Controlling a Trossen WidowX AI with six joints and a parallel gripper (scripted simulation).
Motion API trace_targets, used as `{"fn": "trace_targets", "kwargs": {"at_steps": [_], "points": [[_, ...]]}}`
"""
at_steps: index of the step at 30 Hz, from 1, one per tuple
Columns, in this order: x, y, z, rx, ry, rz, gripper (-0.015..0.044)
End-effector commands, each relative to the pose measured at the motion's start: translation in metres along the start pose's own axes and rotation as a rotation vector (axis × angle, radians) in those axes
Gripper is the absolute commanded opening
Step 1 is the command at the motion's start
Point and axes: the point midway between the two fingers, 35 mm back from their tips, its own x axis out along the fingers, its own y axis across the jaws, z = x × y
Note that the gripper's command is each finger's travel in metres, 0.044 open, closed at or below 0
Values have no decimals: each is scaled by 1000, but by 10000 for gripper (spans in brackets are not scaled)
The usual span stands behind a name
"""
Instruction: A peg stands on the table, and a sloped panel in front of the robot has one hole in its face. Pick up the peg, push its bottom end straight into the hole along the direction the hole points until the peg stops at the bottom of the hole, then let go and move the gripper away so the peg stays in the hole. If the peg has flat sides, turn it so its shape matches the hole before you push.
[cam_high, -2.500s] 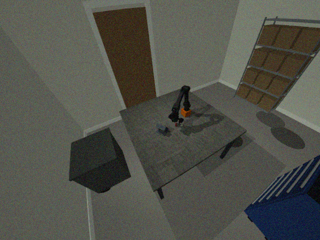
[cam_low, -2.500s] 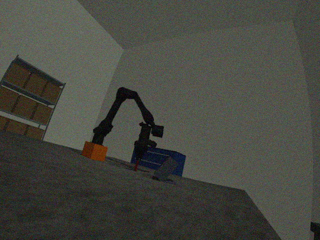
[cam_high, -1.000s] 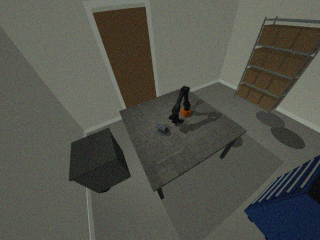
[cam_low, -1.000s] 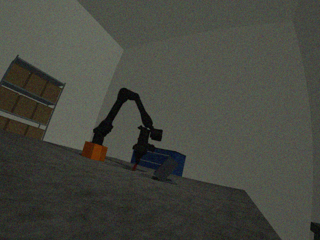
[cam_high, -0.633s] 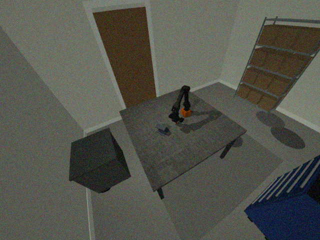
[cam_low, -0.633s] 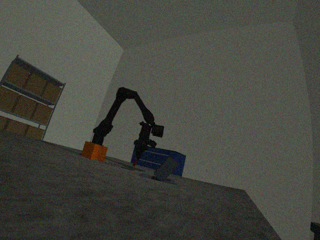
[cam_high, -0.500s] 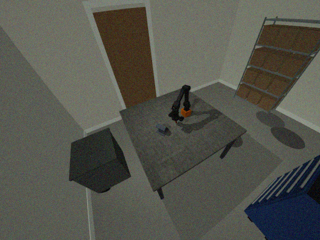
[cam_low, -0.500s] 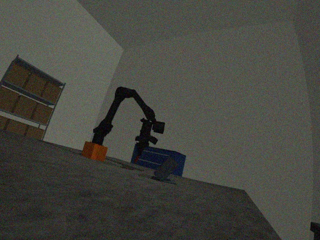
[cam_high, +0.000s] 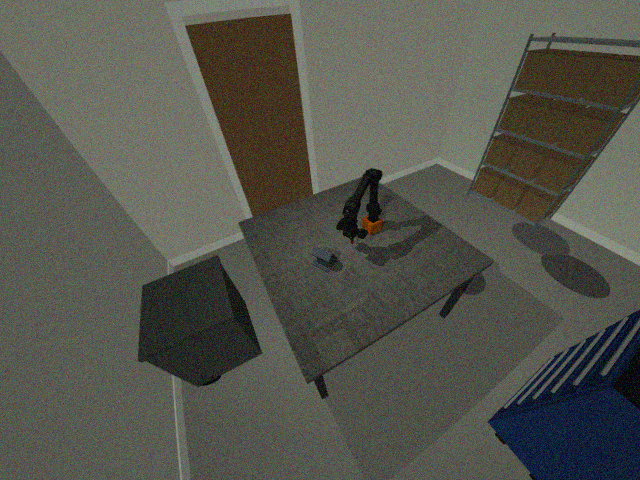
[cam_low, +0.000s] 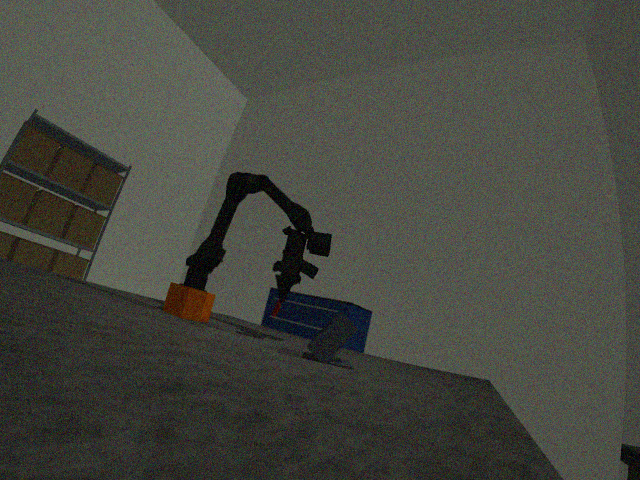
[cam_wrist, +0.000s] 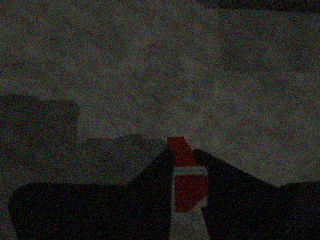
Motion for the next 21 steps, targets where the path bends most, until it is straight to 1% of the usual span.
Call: {"fn": "trace_targets", "kwargs": {"at_steps": [1, 21], "points": [[1, -2, 3, 4, -29, 14, 0], [18, -14, 18, 48, -152, 71, 0]]}}
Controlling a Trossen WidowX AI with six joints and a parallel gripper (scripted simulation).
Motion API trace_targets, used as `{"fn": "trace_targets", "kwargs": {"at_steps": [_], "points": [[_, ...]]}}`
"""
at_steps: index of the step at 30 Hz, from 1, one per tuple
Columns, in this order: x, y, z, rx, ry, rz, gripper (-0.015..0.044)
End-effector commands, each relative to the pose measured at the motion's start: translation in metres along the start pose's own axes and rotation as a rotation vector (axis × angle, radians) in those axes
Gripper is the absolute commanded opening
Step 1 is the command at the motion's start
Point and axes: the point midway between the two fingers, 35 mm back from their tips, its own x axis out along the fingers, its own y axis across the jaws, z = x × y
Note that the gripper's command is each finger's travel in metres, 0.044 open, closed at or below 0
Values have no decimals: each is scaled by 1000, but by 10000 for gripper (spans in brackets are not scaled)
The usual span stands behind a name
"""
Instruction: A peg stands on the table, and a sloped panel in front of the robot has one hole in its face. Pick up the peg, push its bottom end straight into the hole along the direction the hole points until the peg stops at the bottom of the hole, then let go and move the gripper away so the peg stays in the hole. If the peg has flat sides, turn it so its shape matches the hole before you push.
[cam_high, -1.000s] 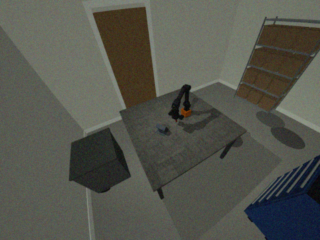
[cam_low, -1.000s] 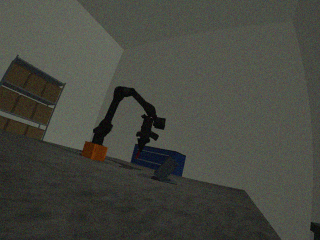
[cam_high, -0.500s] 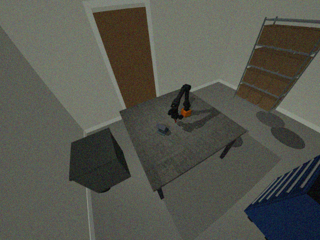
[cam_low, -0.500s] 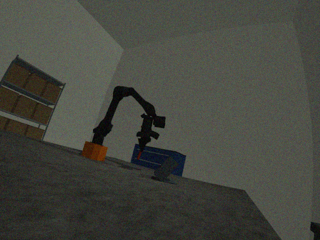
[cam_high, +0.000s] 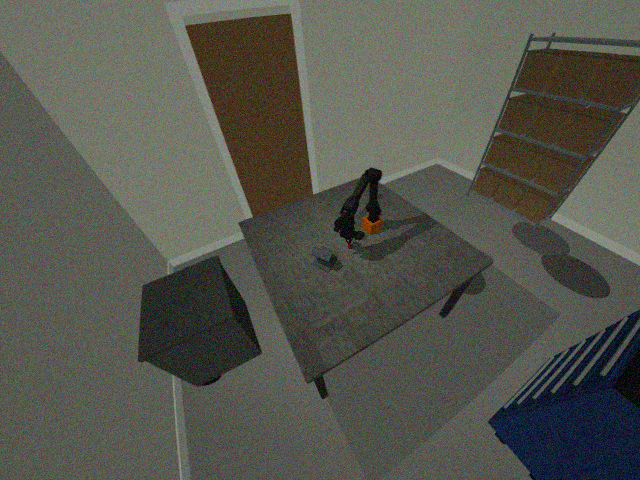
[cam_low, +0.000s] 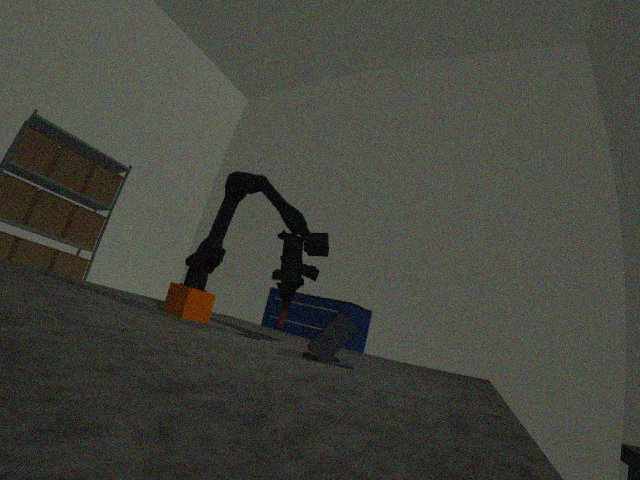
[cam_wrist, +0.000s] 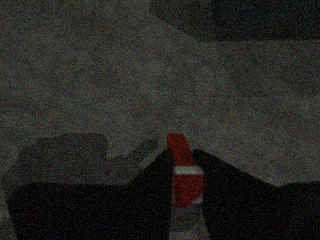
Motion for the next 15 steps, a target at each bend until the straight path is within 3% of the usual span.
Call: {"fn": "trace_targets", "kwargs": {"at_steps": [1, 15], "points": [[3, -3, 3, 3, -33, 15, 0], [12, -12, 11, 27, -122, 48, 0]]}}
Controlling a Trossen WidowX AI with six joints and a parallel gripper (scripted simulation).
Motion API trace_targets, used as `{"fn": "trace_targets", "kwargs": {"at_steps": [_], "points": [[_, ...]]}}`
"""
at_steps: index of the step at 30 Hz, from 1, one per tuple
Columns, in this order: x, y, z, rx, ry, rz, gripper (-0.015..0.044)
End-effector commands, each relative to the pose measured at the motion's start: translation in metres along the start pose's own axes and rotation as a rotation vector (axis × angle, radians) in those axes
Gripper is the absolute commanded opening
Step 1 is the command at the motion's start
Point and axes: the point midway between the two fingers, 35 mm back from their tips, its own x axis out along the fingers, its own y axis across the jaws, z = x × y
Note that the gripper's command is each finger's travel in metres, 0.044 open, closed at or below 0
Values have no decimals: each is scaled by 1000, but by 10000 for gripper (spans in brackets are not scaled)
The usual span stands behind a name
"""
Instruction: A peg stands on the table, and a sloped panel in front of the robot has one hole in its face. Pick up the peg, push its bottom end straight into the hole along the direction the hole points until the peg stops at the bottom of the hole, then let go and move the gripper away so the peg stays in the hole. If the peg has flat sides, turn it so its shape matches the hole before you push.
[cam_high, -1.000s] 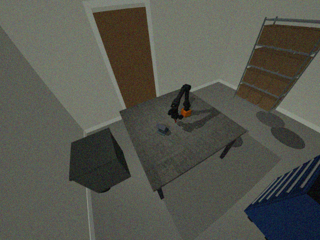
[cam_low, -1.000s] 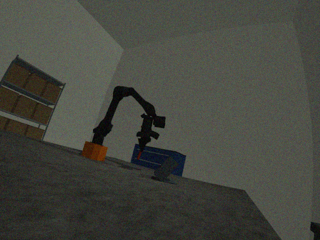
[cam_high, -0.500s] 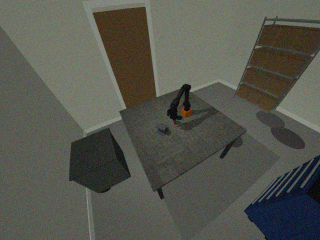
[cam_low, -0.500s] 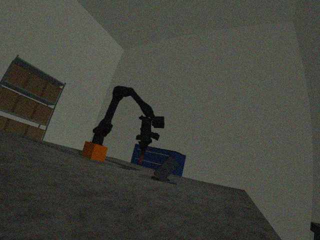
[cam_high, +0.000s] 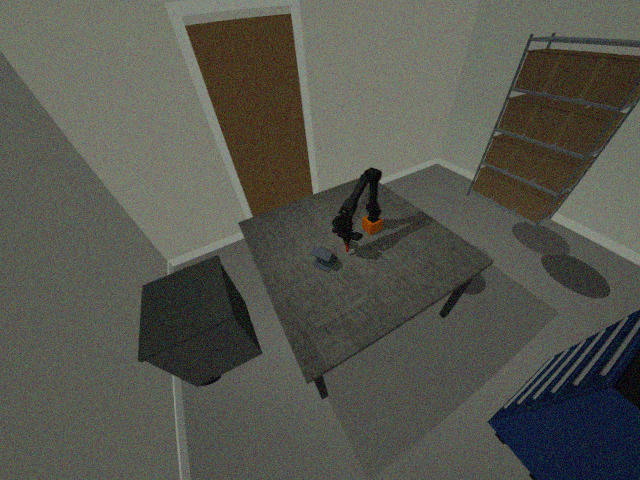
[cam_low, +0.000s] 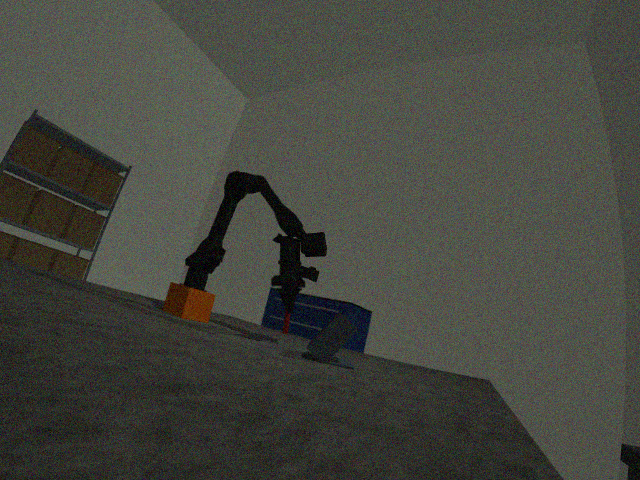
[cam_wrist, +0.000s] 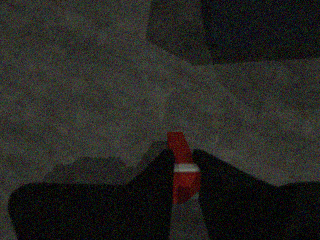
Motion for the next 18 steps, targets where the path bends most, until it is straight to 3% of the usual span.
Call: {"fn": "trace_targets", "kwargs": {"at_steps": [1, 18], "points": [[2, -3, 2, 1, -33, 13, 0], [11, -15, 10, 22, -144, 46, 0]]}}
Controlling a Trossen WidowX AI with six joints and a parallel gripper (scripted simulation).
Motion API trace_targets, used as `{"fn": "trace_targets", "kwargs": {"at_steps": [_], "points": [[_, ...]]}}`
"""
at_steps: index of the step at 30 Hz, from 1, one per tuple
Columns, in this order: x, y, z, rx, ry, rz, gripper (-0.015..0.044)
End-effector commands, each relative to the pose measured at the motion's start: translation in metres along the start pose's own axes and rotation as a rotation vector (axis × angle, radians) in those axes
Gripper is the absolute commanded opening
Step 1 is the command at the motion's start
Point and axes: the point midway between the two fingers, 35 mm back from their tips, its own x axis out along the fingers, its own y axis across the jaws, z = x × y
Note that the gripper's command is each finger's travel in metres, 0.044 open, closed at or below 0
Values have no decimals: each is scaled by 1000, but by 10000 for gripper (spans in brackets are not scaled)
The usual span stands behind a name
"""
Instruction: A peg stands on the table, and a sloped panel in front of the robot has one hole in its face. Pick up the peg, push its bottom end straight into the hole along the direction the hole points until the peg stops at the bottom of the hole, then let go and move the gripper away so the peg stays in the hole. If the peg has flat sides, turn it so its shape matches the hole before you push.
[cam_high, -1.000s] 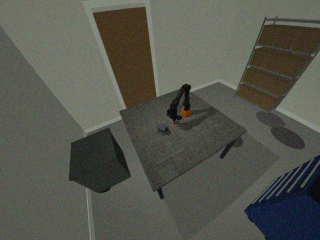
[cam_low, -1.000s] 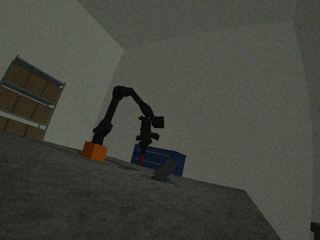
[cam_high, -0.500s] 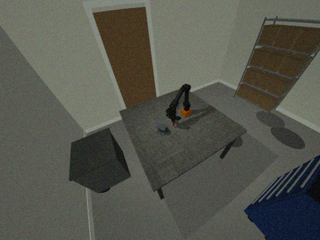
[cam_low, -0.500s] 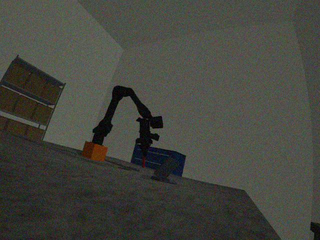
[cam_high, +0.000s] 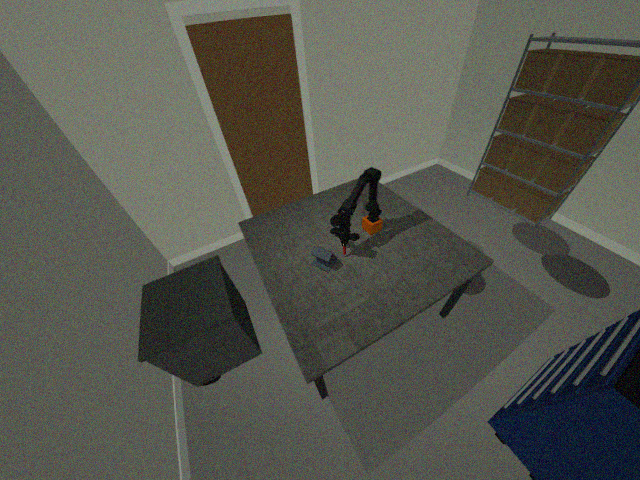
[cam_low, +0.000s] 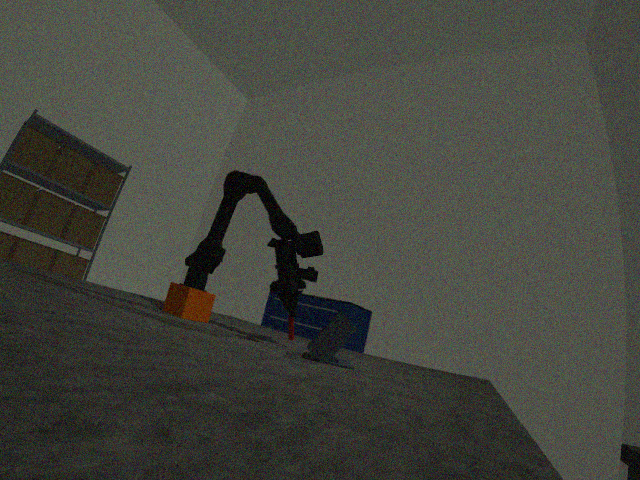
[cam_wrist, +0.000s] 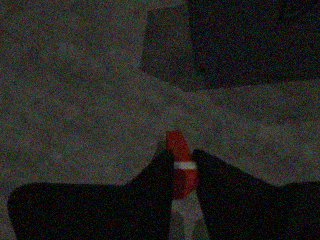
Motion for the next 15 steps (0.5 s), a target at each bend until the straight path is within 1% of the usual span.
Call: {"fn": "trace_targets", "kwargs": {"at_steps": [1, 15], "points": [[1, -3, 2, -2, -34, 11, 0], [5, -14, 6, 9, -126, 32, 0]]}}
